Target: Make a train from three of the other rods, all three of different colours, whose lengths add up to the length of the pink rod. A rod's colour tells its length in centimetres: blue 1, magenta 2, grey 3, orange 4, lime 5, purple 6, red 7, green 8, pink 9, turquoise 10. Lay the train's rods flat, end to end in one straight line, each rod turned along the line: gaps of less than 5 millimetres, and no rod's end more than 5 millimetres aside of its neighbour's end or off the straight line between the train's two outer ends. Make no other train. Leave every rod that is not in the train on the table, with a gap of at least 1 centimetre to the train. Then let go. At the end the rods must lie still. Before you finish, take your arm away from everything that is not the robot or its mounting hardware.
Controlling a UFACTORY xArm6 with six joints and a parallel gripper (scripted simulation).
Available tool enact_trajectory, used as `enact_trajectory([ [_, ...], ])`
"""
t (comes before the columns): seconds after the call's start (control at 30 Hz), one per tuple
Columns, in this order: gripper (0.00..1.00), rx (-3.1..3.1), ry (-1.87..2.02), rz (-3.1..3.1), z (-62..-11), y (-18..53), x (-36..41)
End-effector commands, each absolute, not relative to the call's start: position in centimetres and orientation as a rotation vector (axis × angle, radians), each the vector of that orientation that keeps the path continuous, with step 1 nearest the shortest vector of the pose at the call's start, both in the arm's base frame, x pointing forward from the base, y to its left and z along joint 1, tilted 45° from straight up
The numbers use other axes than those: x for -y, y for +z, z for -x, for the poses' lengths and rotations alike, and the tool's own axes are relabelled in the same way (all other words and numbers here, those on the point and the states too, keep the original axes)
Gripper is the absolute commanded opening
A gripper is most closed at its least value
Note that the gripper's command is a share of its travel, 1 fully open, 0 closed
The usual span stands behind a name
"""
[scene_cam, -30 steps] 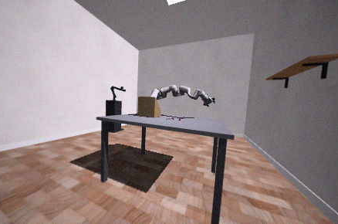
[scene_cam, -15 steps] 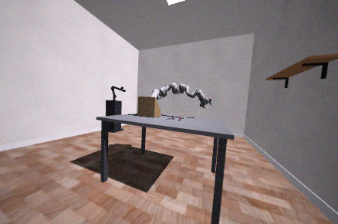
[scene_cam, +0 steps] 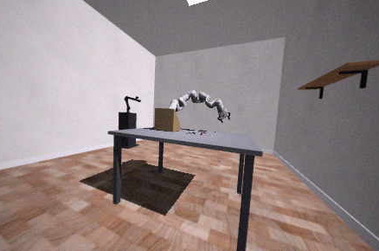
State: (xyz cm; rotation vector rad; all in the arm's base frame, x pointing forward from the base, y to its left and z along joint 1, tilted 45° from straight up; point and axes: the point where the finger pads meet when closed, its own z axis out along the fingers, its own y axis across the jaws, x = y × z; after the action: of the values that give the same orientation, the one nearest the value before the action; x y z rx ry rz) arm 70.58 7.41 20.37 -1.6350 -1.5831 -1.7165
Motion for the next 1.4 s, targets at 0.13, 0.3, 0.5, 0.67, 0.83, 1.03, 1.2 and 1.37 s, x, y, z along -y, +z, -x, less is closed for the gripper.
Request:
enact_trajectory([
  [0.13,1.00,1.729,-1.631,1.652,-65.9,19.3,-8.0],
  [0.3,1.00,1.873,-1.528,1.619,-61.1,17.8,-8.5],
  [0.5,1.00,1.992,-1.436,1.575,-56.7,16.4,-8.9],
  [0.67,1.00,2.066,-1.377,1.539,-53.8,15.5,-9.1],
  [0.83,1.00,2.158,-1.300,1.485,-49.8,14.4,-9.3],
  [1.03,1.00,2.255,-1.213,1.412,-45.3,12.9,-9.4],
  [1.2,1.00,2.329,-1.143,1.345,-41.5,11.7,-9.4],
  [1.37,1.00,2.378,-1.093,1.292,-38.7,10.9,-9.3],
])
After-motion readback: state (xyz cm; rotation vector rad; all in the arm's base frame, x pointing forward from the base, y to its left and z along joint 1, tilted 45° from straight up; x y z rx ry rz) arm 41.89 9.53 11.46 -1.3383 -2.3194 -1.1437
